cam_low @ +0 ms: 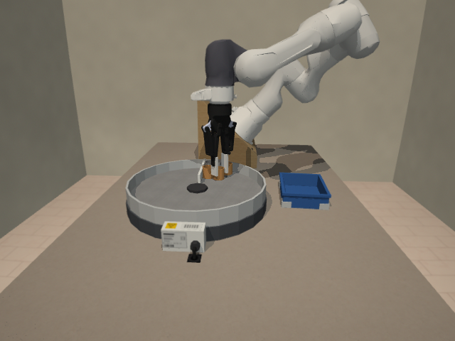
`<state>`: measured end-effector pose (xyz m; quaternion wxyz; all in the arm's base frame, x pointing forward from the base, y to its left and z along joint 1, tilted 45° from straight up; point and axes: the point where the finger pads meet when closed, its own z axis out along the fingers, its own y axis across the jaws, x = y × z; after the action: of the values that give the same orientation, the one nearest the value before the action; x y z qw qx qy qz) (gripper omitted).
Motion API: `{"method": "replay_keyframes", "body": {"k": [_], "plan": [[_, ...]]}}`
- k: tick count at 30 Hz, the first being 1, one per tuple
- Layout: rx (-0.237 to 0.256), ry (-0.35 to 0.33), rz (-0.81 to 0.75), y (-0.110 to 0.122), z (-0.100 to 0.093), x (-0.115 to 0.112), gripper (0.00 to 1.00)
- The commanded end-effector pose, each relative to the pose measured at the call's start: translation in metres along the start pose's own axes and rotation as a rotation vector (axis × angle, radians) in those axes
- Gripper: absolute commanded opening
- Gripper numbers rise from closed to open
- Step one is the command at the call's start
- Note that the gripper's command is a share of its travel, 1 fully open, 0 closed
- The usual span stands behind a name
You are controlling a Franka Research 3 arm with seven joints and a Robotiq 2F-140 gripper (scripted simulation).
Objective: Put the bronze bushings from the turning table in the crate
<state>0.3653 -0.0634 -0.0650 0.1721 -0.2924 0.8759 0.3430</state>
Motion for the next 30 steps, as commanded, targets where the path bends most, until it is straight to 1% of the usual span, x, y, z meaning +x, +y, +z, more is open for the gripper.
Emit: {"method": "replay_keyframes", "body": {"k": [1,7,11,17,19,26,30], "plan": [[0.000,0.002,-0.002,0.000,0.001,0.001,0.00],[0.000,0.002,-0.002,0.000,0.001,0.001,0.00],[0.000,0.002,-0.002,0.000,-0.004,0.001,0.00],[0.000,0.002,-0.002,0.000,-0.026,0.001,0.00],[0.000,0.002,-0.002,0.000,-0.026,0.001,0.00],[0.000,0.002,-0.002,0.000,-0.057,0.001,0.00],[0.000,0.002,-0.002,0.000,-0.066,0.001,0.00]]}}
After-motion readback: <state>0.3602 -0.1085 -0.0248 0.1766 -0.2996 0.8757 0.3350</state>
